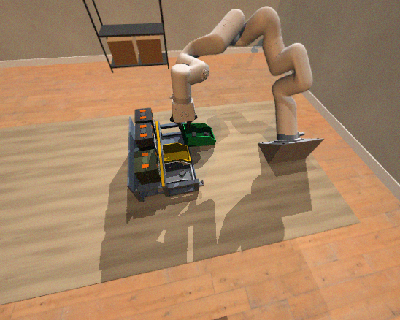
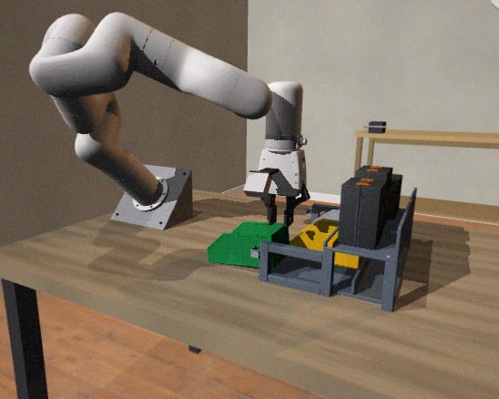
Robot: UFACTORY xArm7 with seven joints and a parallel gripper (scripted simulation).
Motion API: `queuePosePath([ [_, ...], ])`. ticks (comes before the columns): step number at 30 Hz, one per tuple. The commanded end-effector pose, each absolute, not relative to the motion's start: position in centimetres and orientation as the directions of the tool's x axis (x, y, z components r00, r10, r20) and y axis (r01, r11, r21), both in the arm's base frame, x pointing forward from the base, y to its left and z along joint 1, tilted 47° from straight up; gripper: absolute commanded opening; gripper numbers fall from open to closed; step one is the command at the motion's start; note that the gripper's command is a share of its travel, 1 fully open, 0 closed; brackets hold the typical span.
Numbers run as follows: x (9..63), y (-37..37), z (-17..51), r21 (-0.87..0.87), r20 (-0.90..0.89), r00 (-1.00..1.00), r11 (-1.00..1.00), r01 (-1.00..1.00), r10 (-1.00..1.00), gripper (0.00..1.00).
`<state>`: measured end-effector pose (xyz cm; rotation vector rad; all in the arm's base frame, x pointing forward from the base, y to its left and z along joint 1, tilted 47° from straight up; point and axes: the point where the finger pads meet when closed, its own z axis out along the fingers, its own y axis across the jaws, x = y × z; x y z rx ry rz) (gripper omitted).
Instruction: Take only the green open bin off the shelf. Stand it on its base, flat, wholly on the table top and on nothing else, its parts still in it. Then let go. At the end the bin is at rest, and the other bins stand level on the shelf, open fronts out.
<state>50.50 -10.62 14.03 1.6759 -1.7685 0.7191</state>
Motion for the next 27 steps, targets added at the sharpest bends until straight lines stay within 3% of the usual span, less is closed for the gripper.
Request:
queuePosePath([
  [1, 50.6, -10.7, 13.9, 0.011, 0.734, -0.03, 0.056, -0.998, -0.679, 0.33],
  [27, 50.5, -11.9, 12.8, 0.011, 0.734, -0.03, 0.056, -0.998, -0.679, 0.33],
])
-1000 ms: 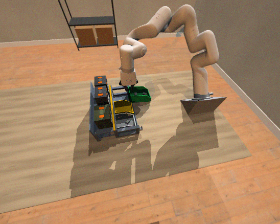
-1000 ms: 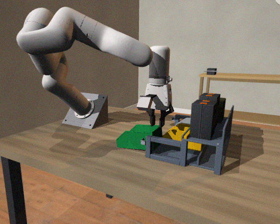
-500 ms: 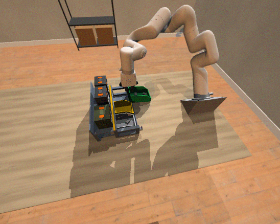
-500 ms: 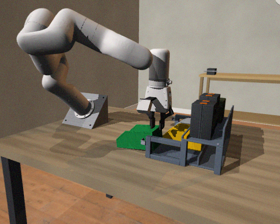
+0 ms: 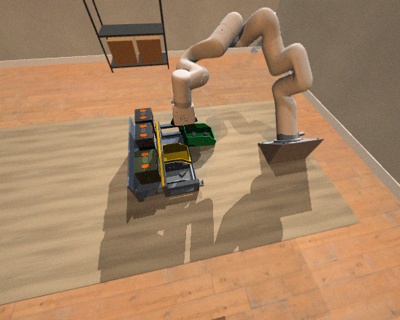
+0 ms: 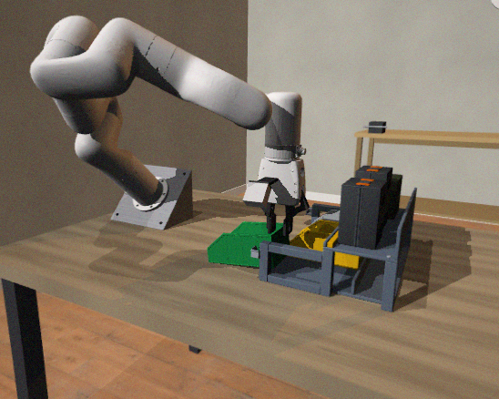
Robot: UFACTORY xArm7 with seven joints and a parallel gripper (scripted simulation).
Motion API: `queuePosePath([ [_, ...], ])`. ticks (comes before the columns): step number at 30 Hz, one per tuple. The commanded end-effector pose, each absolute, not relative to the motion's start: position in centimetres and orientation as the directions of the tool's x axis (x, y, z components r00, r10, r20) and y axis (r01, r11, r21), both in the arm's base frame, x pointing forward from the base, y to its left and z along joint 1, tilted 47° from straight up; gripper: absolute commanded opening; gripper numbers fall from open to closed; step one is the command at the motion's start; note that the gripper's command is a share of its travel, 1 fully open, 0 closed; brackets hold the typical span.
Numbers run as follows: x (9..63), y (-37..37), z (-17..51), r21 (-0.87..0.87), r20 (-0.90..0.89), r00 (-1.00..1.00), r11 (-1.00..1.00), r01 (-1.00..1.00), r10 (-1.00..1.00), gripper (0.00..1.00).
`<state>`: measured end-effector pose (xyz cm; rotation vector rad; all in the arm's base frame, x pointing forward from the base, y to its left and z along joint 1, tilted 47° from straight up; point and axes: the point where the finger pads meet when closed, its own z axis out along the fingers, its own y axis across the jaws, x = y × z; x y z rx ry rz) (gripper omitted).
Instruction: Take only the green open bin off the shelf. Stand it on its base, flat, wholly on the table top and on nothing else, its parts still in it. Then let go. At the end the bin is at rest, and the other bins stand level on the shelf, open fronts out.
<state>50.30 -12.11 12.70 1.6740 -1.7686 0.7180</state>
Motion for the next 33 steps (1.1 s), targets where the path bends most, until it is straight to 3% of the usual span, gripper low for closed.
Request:
queuePosePath([
  [1, 50.48, -11.86, 12.8, 0.011, 0.734, -0.03, 0.056, -0.998, -0.679, 0.33],
  [33, 50.36, -12.81, 11.95, 0.011, 0.734, -0.03, 0.056, -0.998, -0.679, 0.33],
])
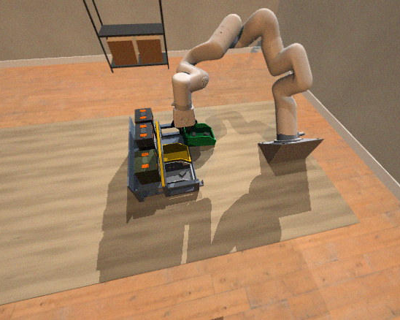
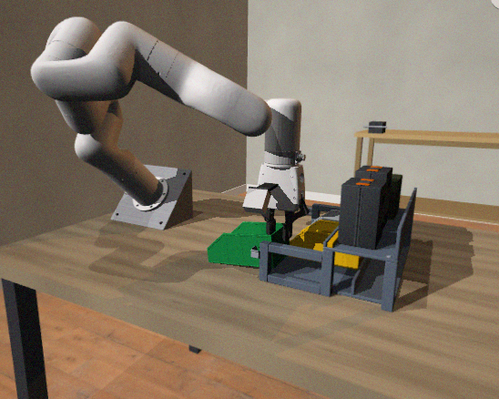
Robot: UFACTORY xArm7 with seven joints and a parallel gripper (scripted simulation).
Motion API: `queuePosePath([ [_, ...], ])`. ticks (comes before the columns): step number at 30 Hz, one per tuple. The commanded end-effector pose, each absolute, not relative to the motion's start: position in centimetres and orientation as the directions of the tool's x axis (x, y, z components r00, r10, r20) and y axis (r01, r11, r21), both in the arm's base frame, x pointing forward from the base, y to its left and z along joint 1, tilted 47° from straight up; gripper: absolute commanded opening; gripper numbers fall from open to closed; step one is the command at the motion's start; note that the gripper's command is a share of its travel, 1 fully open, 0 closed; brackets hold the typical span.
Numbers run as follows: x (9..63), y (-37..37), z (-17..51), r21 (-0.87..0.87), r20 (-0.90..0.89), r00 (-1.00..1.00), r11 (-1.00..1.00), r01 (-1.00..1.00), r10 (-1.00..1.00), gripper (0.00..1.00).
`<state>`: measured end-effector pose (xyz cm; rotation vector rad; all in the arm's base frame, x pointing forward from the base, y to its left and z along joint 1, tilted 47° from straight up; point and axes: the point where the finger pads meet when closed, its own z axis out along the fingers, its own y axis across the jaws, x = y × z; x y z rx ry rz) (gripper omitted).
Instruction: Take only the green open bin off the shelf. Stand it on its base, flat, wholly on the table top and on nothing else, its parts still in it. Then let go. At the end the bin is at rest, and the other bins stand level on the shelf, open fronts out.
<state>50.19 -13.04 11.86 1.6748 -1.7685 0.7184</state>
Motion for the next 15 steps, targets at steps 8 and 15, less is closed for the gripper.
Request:
queuePosePath([
  [8, 50.36, -12.81, 11.96, 0.011, 0.734, -0.03, 0.056, -0.998, -0.679, 0.0],
  [15, 50.36, -12.81, 11.96, 0.011, 0.734, -0.03, 0.056, -0.998, -0.679, 0.0],
])
